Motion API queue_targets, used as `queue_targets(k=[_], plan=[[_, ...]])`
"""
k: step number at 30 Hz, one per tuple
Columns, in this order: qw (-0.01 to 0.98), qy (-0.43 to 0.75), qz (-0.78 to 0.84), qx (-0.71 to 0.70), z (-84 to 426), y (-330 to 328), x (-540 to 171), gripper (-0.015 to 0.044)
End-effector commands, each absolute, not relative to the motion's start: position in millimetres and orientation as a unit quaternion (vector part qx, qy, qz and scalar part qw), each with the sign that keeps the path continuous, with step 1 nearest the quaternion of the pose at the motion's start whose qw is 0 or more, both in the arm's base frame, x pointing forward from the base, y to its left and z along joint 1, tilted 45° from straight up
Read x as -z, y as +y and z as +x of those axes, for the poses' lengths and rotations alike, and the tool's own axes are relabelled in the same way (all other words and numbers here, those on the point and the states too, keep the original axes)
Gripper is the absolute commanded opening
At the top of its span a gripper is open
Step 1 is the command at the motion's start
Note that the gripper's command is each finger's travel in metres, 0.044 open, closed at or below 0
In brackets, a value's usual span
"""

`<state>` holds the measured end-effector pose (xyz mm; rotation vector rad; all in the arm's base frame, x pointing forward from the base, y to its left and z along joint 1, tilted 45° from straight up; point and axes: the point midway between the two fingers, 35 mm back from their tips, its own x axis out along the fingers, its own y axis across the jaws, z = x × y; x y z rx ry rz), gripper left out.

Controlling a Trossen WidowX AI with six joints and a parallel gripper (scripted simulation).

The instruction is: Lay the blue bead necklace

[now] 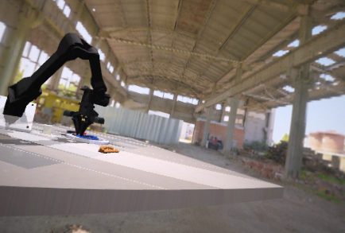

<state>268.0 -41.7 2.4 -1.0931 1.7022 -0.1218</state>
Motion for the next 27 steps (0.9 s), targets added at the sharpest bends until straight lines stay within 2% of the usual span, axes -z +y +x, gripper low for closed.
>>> queue_targets(k=[1,27], plan=[[0.529,0.713,-0.457,0.051,268.0,-41.7,-2.8,0.0],[0.527,0.712,-0.461,0.05,268.1,-37.5,-6.7,0.0]])
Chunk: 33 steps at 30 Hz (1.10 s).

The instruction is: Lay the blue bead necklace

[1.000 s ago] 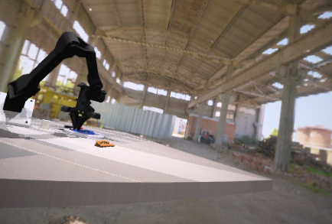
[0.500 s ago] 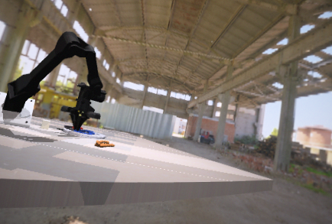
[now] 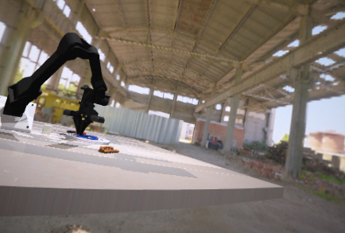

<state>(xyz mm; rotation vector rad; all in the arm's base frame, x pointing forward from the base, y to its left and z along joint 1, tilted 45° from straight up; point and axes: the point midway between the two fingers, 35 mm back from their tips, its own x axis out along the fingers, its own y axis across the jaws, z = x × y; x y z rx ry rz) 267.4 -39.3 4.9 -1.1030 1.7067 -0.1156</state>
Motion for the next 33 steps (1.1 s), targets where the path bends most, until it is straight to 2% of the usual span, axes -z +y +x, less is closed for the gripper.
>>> queue_targets(k=[1,17,33], plan=[[0.527,0.712,-0.461,0.05,267.7,-37.4,-6.6,0.0],[0.527,0.712,-0.461,0.05,254.6,-40.4,1.4,0.0],[0.527,0.713,-0.461,0.05,254.8,-35.0,-3.9,0.042]])
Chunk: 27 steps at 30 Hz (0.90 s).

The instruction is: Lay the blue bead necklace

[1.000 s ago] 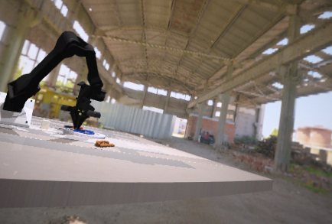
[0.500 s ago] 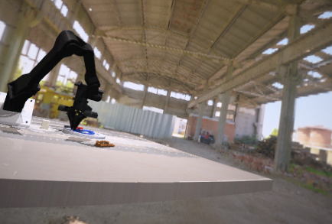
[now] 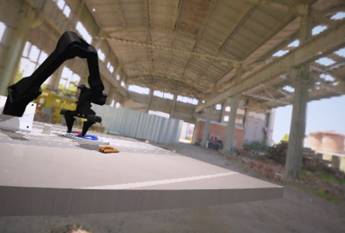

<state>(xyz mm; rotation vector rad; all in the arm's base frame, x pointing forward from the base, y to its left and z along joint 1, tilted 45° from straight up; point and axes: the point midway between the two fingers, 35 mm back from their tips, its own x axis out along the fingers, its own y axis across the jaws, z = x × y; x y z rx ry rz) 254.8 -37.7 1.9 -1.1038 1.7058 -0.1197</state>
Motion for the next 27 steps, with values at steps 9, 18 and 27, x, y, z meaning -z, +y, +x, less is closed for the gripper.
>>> queue_targets(k=[9,18,27], plan=[[0.527,0.713,-0.461,0.05,254.8,-35.0,-4.5,0.044],[0.527,0.713,-0.461,0.05,254.8,-35.0,-4.5,0.044],[0.54,0.711,-0.445,0.069,264.5,-18.4,-19.3,0.0309]])
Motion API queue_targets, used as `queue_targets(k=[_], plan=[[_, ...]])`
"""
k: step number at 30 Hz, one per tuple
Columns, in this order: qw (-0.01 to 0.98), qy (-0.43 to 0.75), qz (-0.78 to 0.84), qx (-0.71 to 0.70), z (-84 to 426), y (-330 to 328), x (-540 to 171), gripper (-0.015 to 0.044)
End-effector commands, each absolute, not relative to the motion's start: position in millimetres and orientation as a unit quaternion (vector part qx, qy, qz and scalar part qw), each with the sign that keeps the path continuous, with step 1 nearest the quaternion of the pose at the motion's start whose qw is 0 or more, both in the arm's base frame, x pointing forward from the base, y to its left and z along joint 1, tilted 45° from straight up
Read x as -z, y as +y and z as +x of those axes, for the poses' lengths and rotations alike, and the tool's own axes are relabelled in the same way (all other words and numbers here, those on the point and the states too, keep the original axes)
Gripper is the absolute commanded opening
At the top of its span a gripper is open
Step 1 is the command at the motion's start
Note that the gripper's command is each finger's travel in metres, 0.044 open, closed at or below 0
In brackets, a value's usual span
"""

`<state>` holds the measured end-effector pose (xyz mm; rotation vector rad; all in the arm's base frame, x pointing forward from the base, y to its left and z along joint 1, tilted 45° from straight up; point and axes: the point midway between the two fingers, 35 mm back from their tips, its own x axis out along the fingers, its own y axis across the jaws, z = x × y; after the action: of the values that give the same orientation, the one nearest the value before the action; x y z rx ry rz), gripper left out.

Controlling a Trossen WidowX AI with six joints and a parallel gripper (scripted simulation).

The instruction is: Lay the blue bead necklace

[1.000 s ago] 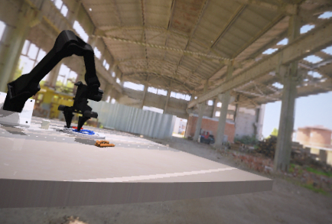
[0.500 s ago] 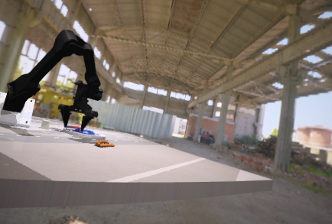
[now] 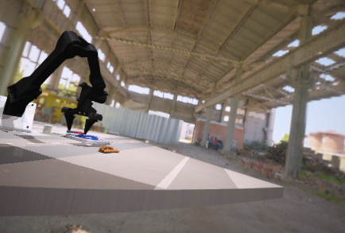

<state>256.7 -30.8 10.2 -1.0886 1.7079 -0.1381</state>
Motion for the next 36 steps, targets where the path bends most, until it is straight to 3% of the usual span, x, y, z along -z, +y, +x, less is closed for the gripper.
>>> queue_targets(k=[1,7,8,36], plan=[[0.543,0.71,-0.442,0.074,266.4,-14.5,-22.9,0.0282],[0.545,0.71,-0.439,0.077,267.8,-16.7,-20.6,0.0125],[0.545,0.71,-0.439,0.077,267.7,-19.5,-17.8,0.012],[0.545,0.71,-0.44,0.078,266.9,-40.2,2.3,0.012]])
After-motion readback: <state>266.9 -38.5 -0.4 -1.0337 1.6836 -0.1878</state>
